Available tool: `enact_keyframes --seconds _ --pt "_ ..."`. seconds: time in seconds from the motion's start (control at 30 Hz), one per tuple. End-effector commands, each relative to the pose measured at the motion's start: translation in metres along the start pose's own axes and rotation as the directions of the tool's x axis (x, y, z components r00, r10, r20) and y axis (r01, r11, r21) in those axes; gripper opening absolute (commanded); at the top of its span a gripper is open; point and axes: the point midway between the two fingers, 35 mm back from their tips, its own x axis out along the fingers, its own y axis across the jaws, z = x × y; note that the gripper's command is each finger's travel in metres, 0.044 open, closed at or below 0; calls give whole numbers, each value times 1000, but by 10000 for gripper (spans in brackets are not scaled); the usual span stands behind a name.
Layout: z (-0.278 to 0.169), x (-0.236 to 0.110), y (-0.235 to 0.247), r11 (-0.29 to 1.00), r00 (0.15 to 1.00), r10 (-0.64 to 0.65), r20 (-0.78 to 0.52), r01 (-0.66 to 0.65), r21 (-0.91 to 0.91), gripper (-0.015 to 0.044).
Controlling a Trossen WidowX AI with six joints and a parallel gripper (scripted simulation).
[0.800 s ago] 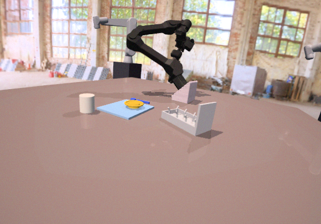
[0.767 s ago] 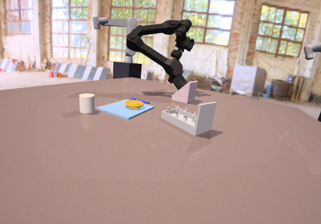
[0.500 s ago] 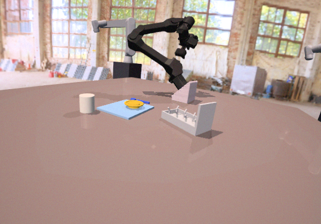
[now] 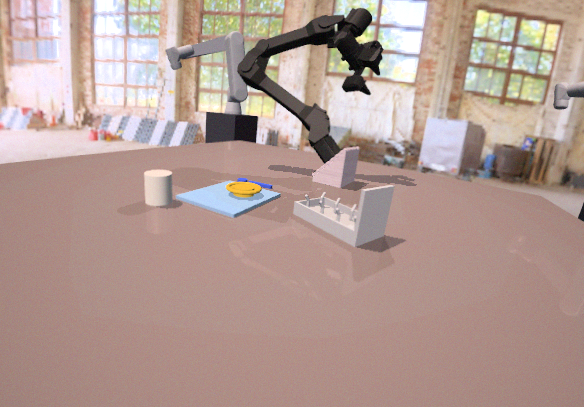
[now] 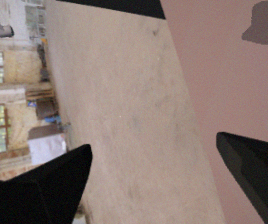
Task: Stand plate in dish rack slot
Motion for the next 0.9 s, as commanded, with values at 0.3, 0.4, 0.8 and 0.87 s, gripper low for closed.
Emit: enact_keyframes --seconds 0.3,0.4,0.8,0.87 --pt "127 -66 -28 987 907 -76 414 10 160 400" --pt "150 -85 -43 977 867 -123 483 21 211 400" --pt "214 -168 -129 899 704 -340 623 50 434 400" --pt "220 -181 -146 878 678 -383 628 56 475 400"
